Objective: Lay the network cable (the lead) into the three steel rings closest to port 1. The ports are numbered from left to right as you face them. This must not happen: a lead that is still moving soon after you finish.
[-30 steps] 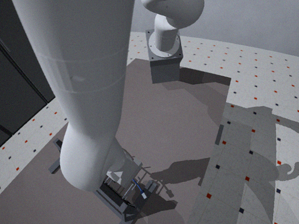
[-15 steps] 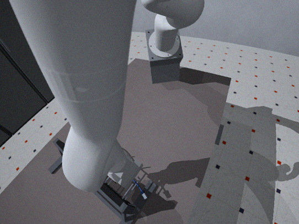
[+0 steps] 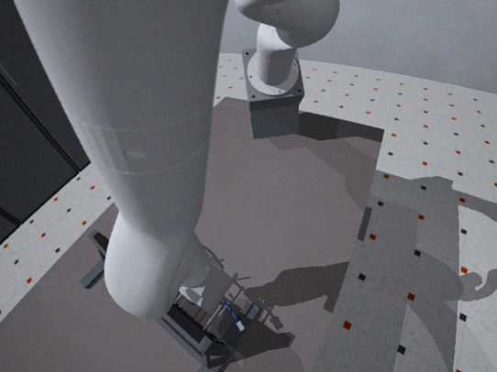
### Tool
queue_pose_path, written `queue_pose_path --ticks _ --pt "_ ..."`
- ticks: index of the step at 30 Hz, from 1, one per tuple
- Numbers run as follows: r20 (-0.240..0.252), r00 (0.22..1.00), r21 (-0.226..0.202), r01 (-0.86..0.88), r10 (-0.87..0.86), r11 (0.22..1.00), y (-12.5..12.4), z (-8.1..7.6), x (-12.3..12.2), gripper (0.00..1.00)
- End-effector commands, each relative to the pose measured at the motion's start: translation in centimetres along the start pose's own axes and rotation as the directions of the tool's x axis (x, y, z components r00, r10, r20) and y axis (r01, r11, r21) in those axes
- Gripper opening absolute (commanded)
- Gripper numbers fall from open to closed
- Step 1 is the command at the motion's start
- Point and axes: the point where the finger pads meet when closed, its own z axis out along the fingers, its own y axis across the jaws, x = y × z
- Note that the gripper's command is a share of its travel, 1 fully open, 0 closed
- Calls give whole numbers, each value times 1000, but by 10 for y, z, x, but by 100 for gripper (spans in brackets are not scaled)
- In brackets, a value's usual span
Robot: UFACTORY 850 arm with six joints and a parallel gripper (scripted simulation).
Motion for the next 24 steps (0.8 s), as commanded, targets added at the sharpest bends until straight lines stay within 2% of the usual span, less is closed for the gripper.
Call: queue_pose_path --ticks 1,24 --pt "0 1000 -2 0 0 1000 1 -1 0 0" --pt "0 1000 -2 0 0 1000 16 -1 0 0"
